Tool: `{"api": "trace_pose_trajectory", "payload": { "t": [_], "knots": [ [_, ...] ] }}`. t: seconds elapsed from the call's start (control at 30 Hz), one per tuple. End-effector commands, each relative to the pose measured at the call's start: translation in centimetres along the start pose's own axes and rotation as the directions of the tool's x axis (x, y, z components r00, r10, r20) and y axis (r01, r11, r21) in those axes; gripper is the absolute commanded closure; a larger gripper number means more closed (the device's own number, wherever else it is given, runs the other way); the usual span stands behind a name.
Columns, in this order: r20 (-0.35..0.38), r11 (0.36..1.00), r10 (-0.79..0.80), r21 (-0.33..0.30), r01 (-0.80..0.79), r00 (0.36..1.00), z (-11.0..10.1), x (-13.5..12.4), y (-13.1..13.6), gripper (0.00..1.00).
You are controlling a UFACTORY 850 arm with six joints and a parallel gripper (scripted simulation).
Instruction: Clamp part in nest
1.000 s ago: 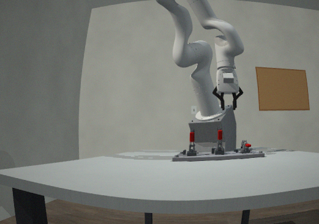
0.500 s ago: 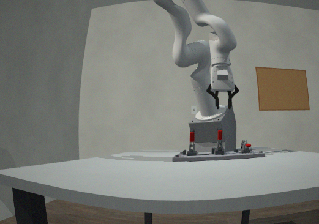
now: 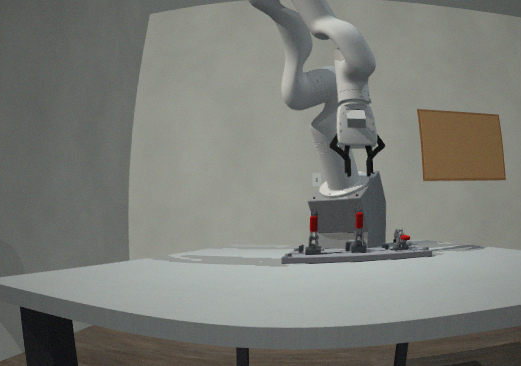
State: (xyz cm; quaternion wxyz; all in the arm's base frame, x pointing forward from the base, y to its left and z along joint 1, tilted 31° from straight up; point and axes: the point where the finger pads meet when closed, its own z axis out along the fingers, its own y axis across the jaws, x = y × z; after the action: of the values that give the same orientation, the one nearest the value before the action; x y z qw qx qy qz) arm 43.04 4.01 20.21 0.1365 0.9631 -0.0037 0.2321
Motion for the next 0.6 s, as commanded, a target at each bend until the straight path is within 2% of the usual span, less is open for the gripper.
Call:
{"api": "trace_pose_trajectory", "payload": {
  "t": [0.0, 0.3, 0.57],
  "knots": [
    [0.000, 1.000, 0.000, 0.000, 0.000, 1.000, 0.0, 0.2, 0.1, 0.53],
    [0.000, 1.000, 0.000, 0.000, 0.000, 1.000, 0.3, 0.2, 0.1, 0.53],
    [0.000, 1.000, 0.000, 0.000, 0.000, 1.000, 1.9, 0.2, 0.1, 0.53]
  ]
}}
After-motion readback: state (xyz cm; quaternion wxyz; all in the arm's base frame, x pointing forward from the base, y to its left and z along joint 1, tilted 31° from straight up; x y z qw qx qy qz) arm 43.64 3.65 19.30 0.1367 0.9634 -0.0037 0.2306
